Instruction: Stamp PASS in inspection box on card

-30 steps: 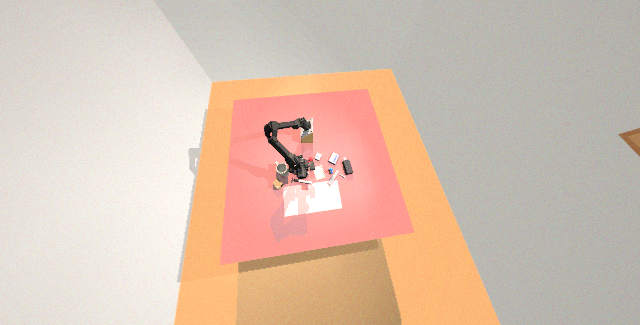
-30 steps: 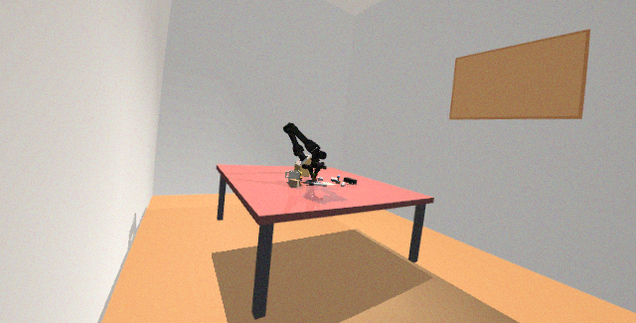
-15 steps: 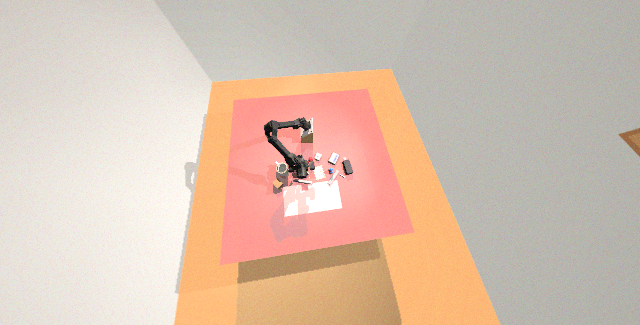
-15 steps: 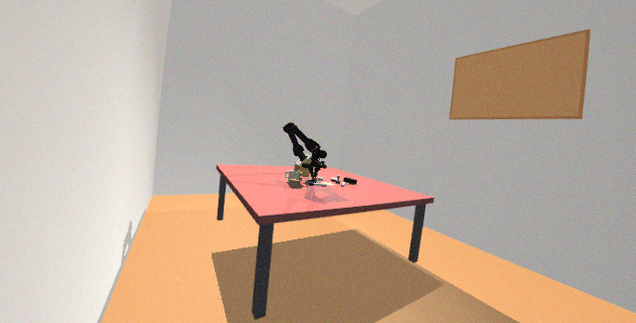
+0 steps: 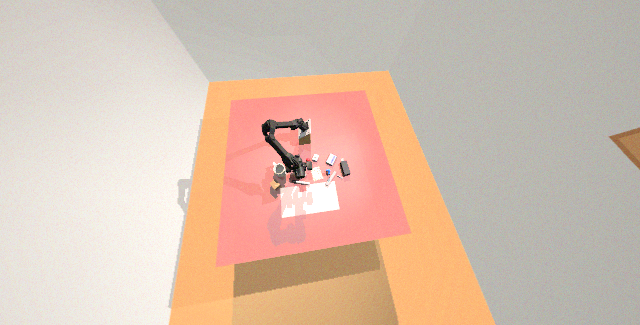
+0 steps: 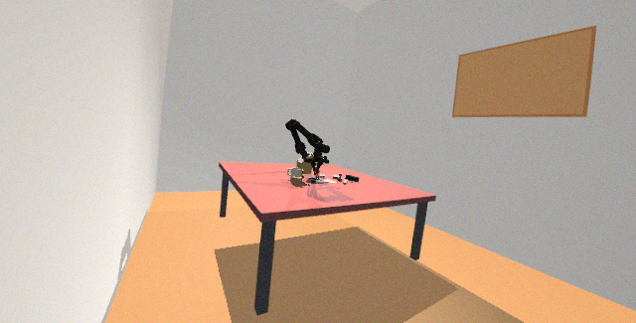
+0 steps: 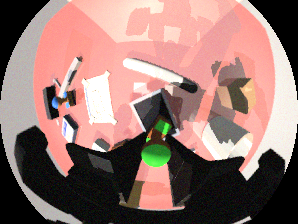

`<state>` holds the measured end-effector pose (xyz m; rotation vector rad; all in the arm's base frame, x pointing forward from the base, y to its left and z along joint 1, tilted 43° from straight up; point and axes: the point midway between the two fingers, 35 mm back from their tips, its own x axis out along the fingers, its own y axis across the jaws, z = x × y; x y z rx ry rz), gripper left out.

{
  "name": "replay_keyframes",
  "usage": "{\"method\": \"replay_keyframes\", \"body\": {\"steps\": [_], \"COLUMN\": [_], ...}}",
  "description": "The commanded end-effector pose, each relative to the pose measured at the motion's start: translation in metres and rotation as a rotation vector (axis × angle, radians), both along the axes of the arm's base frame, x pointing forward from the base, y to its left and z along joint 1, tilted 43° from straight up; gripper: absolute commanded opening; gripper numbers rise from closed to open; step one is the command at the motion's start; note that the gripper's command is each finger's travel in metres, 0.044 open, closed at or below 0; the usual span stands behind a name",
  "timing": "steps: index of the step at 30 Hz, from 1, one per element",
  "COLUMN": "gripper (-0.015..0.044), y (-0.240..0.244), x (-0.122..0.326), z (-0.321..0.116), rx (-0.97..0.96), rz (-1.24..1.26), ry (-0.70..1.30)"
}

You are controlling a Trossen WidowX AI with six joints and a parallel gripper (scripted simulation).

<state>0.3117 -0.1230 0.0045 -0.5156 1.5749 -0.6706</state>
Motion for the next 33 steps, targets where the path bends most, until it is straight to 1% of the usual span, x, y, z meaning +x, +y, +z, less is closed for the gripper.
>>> {"method": "replay_keyframes", "body": {"steps": [1,11,16,33], "gripper": [0.0,0.0,0.0,0.0], "y": [0.007,0.017,0.021,0.084], "x": [0.003,0.004,0.005,0.028], "z": [0.007,0.019,0.017,-0.042], "rx": [0.002,0.002,0.005,0.075], "rz": [0.001,0.001,0.018,0.442], "ry": [-0.009,-0.009,0.006,0.387]}}
